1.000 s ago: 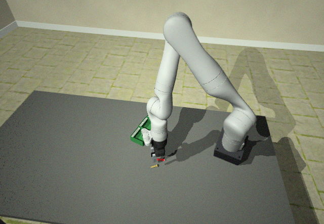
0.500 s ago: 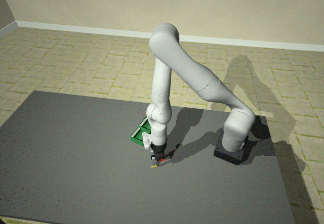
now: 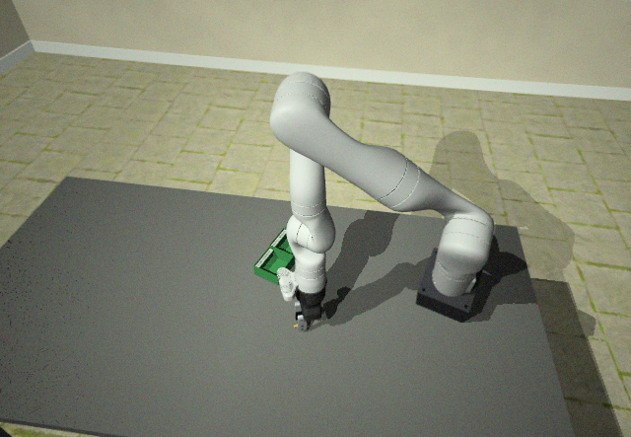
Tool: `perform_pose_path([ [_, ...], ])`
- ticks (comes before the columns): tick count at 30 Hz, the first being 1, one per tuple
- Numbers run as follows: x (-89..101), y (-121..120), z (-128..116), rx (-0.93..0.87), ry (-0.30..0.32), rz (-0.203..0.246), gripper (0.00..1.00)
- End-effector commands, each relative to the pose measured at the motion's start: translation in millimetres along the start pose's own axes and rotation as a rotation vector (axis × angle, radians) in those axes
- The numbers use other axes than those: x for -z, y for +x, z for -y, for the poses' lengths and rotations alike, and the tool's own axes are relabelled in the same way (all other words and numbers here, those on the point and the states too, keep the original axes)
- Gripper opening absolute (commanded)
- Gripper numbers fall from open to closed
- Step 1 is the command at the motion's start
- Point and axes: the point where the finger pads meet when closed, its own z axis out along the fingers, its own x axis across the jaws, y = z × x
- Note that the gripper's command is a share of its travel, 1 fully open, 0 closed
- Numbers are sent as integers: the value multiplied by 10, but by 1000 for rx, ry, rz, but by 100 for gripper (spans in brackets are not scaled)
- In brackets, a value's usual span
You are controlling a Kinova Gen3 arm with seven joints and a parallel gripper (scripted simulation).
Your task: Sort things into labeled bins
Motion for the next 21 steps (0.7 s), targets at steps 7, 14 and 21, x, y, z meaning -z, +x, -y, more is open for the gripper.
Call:
perform_pose_path([
  [7, -10, -39, 12, 21, 1, -2, 62],
  [14, -11, 2, 12, 21, 1, -2, 62],
  [21, -11, 33, 12, 21, 1, -2, 62],
])
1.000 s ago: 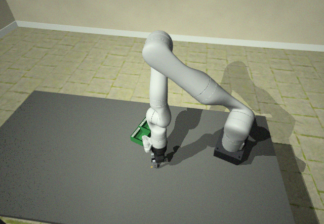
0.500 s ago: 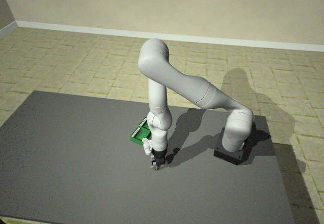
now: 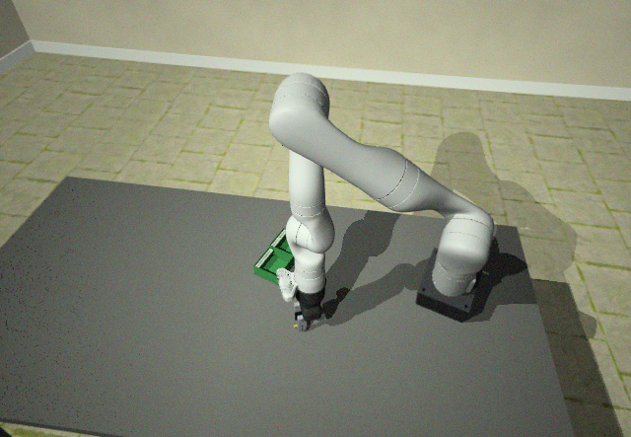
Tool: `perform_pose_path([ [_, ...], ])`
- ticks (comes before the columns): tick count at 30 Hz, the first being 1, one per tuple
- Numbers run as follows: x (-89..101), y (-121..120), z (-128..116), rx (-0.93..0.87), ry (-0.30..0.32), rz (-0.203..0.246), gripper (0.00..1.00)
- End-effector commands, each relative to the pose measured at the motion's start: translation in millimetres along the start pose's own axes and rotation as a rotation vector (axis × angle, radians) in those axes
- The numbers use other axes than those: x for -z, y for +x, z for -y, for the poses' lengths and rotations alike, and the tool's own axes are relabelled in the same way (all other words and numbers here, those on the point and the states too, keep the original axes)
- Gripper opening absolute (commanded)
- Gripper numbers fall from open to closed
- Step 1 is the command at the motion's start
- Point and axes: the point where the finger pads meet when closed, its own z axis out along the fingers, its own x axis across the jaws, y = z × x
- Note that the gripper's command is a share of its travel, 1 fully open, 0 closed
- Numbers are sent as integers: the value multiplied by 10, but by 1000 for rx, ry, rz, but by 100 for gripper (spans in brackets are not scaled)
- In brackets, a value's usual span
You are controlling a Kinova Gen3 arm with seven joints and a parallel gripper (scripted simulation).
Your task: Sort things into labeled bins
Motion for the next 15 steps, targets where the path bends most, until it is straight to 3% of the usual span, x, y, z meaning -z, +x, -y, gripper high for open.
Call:
perform_pose_path([
  [1, 5, 26, 1, -5, 1, -1, 62],
  [15, -114, 2, -8, -5, 1, -1, 62],
])
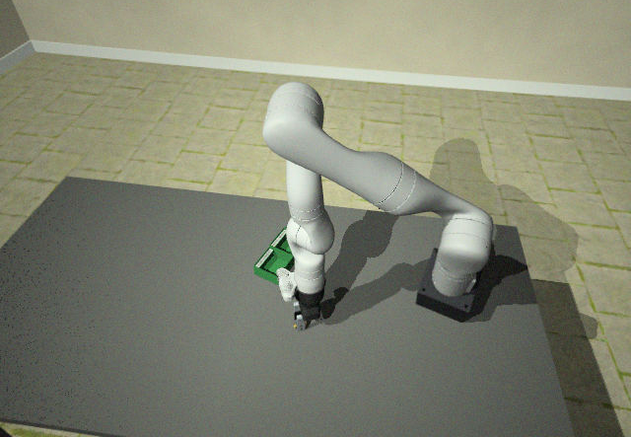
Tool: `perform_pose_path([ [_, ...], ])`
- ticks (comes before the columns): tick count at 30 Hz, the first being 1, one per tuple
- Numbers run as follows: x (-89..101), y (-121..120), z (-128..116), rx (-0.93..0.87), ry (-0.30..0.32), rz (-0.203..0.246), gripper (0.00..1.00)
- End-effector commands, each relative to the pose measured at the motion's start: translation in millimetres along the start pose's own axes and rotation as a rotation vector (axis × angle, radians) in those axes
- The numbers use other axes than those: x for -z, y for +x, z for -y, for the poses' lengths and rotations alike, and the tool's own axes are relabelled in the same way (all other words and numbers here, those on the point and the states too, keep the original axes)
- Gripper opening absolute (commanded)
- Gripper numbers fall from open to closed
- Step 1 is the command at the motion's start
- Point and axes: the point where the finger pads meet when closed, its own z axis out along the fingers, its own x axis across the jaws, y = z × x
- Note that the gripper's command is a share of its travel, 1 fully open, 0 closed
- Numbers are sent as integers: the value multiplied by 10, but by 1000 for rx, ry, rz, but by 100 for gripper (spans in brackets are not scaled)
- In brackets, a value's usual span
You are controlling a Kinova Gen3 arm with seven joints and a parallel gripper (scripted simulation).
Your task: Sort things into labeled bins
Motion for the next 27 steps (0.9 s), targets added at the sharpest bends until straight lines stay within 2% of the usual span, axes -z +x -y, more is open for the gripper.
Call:
perform_pose_path([
  [1, -29, -69, -16, 13, -5, 3, 62],
  [23, -30, -42, -6, 13, -5, 3, 62],
  [24, -30, -42, -6, 13, -5, 3, 32],
  [27, -30, -42, -6, 13, -5, 3, 32],
])
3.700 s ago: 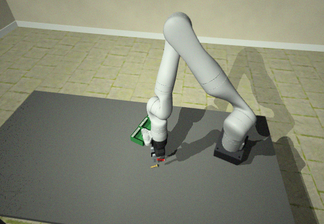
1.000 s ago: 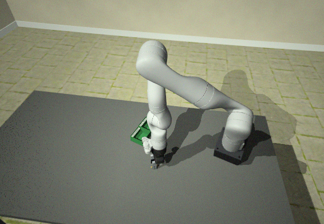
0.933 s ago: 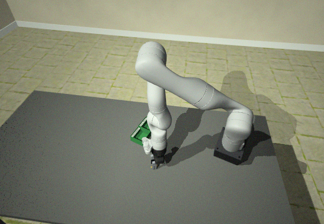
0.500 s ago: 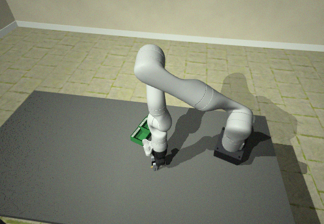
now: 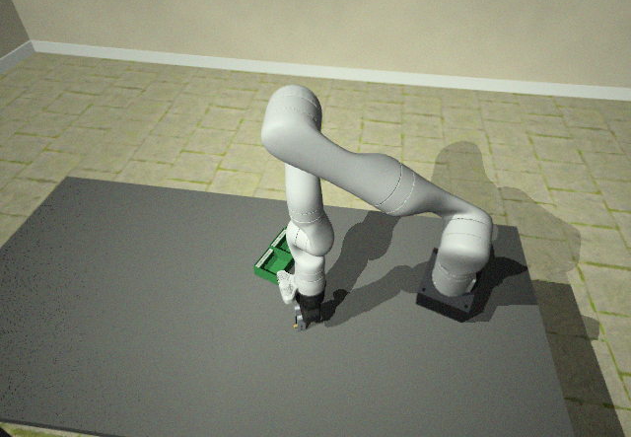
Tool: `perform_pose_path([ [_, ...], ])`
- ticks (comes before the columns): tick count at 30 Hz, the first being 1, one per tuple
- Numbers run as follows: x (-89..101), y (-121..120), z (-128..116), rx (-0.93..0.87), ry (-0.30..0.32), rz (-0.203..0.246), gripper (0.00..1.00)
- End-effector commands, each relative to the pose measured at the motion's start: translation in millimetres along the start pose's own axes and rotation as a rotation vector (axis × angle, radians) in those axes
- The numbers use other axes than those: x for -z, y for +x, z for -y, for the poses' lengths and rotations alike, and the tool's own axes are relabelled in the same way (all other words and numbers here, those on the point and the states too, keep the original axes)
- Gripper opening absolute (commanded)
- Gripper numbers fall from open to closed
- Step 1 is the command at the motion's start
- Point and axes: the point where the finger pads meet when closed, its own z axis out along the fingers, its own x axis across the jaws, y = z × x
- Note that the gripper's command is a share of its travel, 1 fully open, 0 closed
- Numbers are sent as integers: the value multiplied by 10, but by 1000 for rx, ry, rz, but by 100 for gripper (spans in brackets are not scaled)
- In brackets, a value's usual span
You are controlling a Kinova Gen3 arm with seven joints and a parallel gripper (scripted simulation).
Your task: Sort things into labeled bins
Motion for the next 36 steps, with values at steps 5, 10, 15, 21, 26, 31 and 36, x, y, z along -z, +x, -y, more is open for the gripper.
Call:
perform_pose_path([
  [5, 5, 5, 4, -1, 1, -1, 32],
  [10, 5, 5, 4, -1, 1, -1, 32],
  [15, 5, 5, 4, -1, 1, -1, 32],
  [21, 5, 5, 4, -1, 1, -1, 32],
  [26, 5, 5, 4, -1, 1, -1, 32],
  [31, 104, 5, 3, -1, 1, -1, 32],
  [36, 271, 5, 3, -1, 1, -1, 32],
])
